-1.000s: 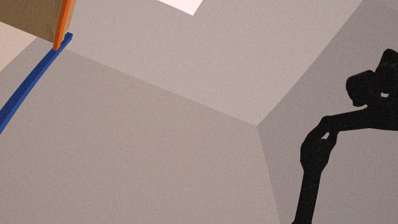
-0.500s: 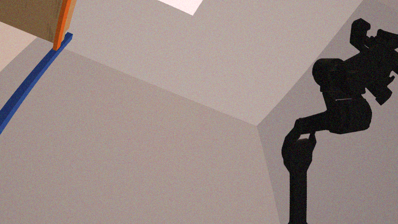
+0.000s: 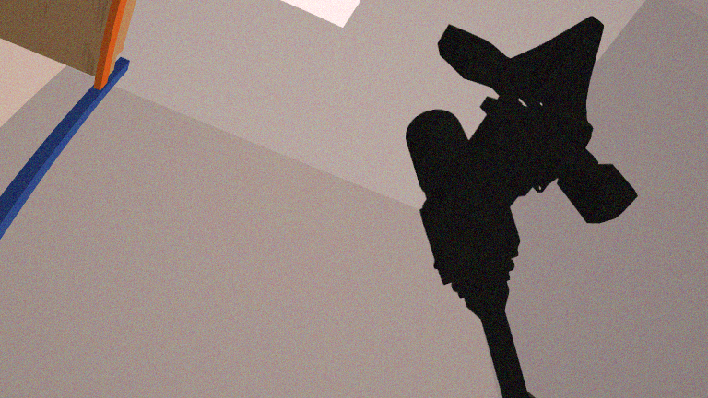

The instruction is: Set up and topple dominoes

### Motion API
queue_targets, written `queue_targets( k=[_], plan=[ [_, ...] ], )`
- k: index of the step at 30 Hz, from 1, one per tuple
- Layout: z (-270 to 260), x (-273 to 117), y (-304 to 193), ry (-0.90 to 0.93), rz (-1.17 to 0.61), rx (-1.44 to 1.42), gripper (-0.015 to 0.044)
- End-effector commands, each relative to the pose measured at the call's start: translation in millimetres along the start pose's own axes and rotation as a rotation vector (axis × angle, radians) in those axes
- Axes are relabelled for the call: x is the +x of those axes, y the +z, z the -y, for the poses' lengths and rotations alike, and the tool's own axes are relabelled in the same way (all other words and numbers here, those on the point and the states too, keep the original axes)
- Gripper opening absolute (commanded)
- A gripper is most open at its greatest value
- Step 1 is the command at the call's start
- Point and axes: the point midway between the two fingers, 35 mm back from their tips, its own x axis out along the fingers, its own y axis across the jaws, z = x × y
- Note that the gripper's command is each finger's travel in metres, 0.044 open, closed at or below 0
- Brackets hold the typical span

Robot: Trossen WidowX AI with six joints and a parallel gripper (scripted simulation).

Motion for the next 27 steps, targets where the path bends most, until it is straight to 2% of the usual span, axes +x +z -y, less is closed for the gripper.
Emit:
queue_targets(
  k=[1,8,14,20,27],
  plan=[
    [-4,-46,-53,0.027,-0.216,0.046,0.0],
    [-25,-148,-127,0.116,-0.586,0.142,0.0],
    [-57,-247,-159,0.237,-0.871,0.245,0.0],
    [-98,-346,-159,0.398,-1.11,0.376,0.0],
    [-151,-448,-120,0.63,-1.306,0.57,0.0]
  ],
)
